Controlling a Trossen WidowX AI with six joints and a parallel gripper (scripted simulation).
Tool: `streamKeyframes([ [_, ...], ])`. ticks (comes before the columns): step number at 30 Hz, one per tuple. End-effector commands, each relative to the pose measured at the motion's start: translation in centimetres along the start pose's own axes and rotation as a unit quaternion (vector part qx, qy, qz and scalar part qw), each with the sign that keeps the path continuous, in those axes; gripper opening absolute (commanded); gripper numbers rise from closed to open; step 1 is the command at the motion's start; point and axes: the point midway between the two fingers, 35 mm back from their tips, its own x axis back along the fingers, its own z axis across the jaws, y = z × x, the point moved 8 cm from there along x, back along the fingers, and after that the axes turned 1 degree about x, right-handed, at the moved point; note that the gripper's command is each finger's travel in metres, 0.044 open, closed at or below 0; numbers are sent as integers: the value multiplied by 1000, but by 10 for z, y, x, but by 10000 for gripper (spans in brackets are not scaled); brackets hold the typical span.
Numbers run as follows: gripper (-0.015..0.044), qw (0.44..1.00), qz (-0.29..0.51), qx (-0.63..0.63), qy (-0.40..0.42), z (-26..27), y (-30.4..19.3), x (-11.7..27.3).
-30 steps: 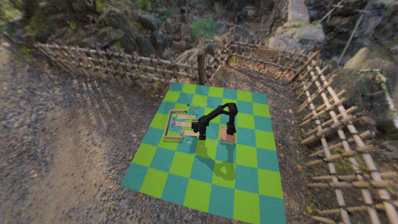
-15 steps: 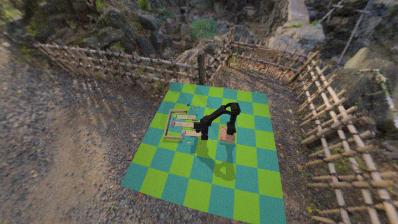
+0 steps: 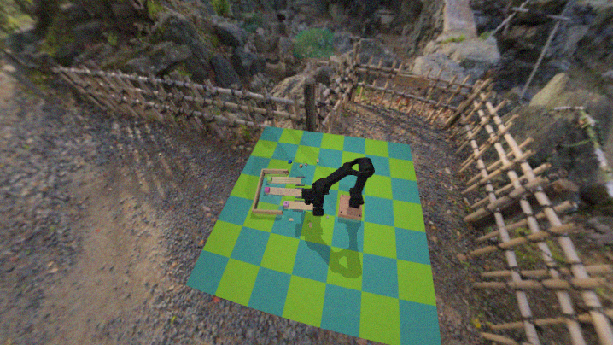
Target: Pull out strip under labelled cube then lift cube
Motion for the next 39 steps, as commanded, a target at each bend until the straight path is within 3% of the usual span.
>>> streamKeyframes([
  [1,0,1000,20,-2,0,0,-14,-6],
  [39,0,1000,21,-2,0,0,-34,-6],
])
